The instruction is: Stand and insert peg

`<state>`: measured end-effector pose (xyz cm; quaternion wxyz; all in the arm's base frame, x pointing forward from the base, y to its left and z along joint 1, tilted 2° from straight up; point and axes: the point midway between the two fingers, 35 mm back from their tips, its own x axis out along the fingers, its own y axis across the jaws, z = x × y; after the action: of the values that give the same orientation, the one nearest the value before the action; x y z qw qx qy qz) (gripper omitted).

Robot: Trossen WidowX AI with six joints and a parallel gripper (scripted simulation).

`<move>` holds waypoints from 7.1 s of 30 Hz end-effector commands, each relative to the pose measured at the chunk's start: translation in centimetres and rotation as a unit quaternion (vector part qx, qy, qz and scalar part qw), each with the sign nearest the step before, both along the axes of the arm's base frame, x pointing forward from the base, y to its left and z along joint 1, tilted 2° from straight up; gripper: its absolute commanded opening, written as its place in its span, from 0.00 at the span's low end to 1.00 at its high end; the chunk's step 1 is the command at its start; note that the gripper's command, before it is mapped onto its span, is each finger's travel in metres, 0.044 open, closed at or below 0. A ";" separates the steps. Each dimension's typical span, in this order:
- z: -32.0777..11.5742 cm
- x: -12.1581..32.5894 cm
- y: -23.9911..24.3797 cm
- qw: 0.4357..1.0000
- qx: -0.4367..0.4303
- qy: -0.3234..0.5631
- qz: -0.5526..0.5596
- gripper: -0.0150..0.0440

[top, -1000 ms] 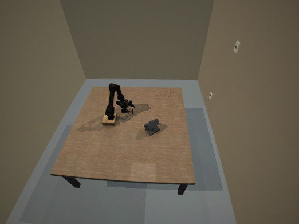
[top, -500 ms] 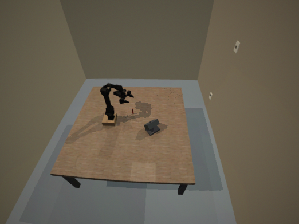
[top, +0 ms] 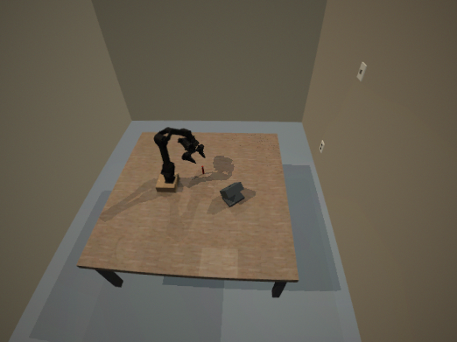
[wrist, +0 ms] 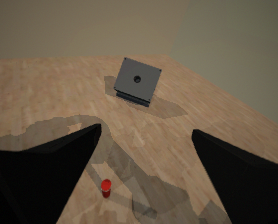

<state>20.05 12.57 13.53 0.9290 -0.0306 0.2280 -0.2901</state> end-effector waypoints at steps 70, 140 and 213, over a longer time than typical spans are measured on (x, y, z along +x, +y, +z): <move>-4.6 1.9 2.3 0.791 0.158 0.522 0.278 1.00; -5.7 1.9 2.2 0.290 -0.294 0.467 0.782 1.00; -12.0 2.0 2.1 -0.044 -0.449 0.315 0.835 1.00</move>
<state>22.15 14.77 1.99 -0.1174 0.6988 -0.1283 -0.6939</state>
